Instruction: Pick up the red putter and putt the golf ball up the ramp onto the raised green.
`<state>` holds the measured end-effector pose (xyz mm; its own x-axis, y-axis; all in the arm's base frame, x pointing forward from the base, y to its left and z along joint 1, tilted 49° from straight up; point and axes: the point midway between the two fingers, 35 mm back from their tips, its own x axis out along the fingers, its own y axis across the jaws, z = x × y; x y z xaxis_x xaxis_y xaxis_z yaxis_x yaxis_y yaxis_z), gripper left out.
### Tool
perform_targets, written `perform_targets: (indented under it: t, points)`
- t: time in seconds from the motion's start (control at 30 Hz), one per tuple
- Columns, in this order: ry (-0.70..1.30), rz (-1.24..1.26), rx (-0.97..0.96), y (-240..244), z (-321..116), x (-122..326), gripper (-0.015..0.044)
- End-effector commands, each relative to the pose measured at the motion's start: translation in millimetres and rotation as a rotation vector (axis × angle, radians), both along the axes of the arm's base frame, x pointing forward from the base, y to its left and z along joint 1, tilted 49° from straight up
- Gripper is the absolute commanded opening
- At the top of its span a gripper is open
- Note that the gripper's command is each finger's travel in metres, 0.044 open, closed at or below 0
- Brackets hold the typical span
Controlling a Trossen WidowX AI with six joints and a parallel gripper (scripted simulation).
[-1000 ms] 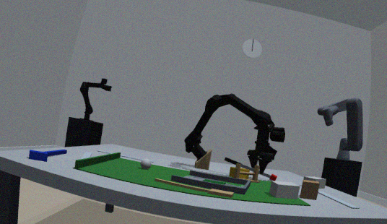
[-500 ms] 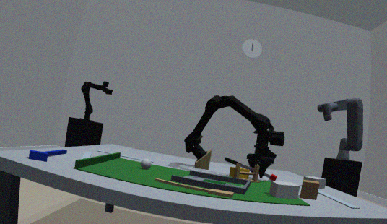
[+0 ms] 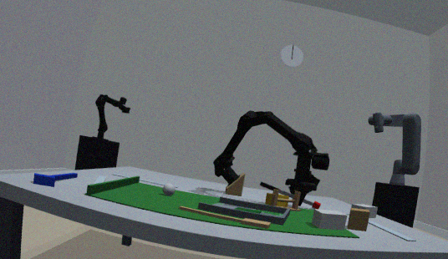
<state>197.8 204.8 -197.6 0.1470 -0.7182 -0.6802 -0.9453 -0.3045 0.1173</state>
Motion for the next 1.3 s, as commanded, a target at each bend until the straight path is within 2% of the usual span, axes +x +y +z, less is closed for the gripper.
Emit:
perform_targets:
  t: [0.0, 0.07, 0.3, 0.9, 1.1, 1.27]
  points:
    - [0.0, 0.001, 0.0, 0.6, 0.4, -0.2, 0.0099]
    - [0.0, 0.001, 0.0, 0.6, 0.4, -0.2, 0.0046]
    - [0.0, 0.001, 0.0, 1.4, 0.9, -0.2, 0.0]
    - [0.003, 0.0, 0.002, 70.6, 64.2, -15.1, 0.0]
    - [0.003, -0.006, 0.0, 67.4, 62.9, -12.5, 0.0]
    - [-0.02, -0.124, 0.051, 63.5, 74.3, 3.0, 0.0]
